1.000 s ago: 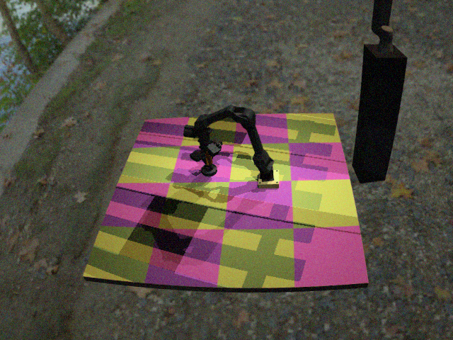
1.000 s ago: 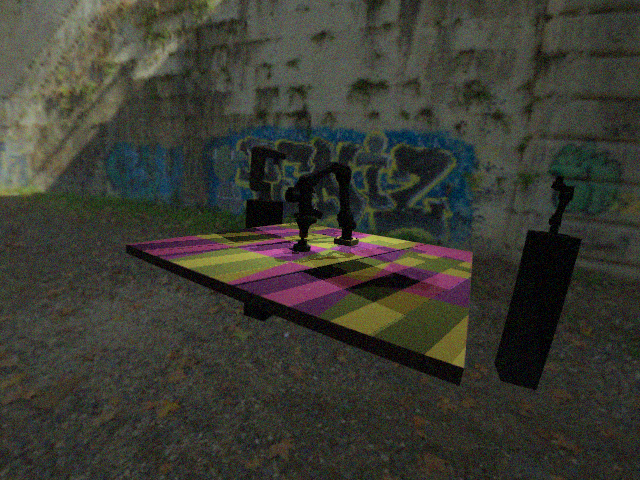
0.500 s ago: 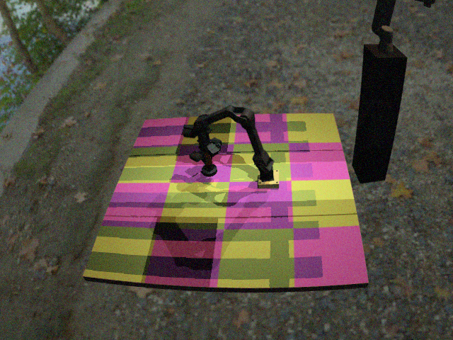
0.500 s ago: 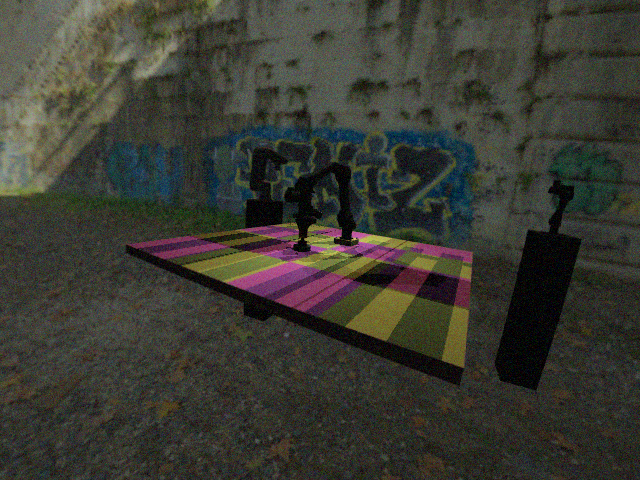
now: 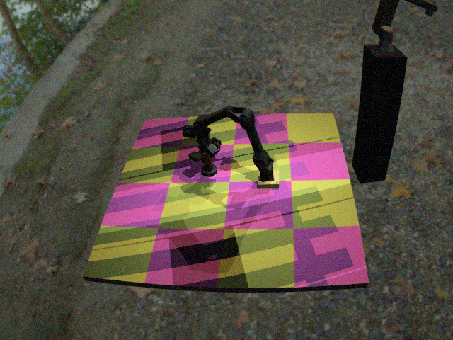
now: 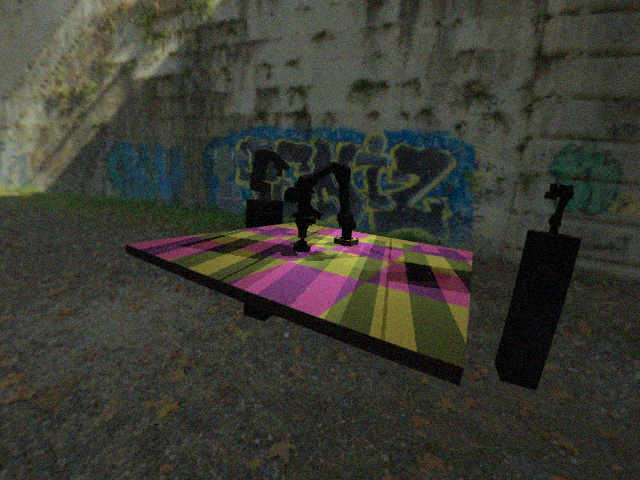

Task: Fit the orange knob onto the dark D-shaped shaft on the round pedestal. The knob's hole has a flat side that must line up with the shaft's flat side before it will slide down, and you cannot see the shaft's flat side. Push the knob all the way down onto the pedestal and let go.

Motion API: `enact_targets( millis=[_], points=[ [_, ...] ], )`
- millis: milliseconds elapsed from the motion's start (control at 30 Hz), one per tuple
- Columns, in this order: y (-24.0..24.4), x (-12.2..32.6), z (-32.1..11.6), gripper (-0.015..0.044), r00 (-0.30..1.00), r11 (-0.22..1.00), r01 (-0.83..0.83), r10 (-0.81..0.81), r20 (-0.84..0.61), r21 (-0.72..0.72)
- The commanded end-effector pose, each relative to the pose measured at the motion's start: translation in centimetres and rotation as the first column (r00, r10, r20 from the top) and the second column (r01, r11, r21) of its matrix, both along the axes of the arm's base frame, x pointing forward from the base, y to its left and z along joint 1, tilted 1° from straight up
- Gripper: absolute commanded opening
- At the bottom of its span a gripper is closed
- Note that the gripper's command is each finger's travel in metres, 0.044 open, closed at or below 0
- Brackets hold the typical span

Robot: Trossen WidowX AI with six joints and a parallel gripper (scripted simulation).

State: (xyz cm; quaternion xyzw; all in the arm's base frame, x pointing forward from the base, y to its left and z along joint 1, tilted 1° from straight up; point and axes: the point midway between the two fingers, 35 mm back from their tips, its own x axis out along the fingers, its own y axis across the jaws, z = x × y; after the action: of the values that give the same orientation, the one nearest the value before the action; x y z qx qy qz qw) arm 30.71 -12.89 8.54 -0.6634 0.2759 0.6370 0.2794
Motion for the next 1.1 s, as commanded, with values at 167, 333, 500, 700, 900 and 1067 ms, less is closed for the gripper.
enact_targets(
  millis=[167, 333, 500, 700, 900, 1067],
  points=[
    [0.05, -0.16, 0.28, 0.0, 1.0, 1.0, -0.003, 0.003, 0.002, 0.001],
    [0.13, -0.36, 0.44, 0.0, 1.0, 1.0, -0.029, 0.029, 0.001, 0.0],
    [0.18, -0.41, 0.43, 0.0, 0.98, 0.98, -0.201, 0.201, -0.001, -0.006],
    [0.15, -0.22, 0.2, 0.0, 0.977, 0.977, -0.211, 0.211, -0.001, -0.007],
    [0.11, -0.14, -0.02, 0.0, 0.977, 0.977, -0.211, 0.211, -0.001, -0.007],
    [0.11, -0.17, 0.01, 0.0, 0.977, 0.977, -0.211, 0.211, -0.001, -0.007]
  ],
)
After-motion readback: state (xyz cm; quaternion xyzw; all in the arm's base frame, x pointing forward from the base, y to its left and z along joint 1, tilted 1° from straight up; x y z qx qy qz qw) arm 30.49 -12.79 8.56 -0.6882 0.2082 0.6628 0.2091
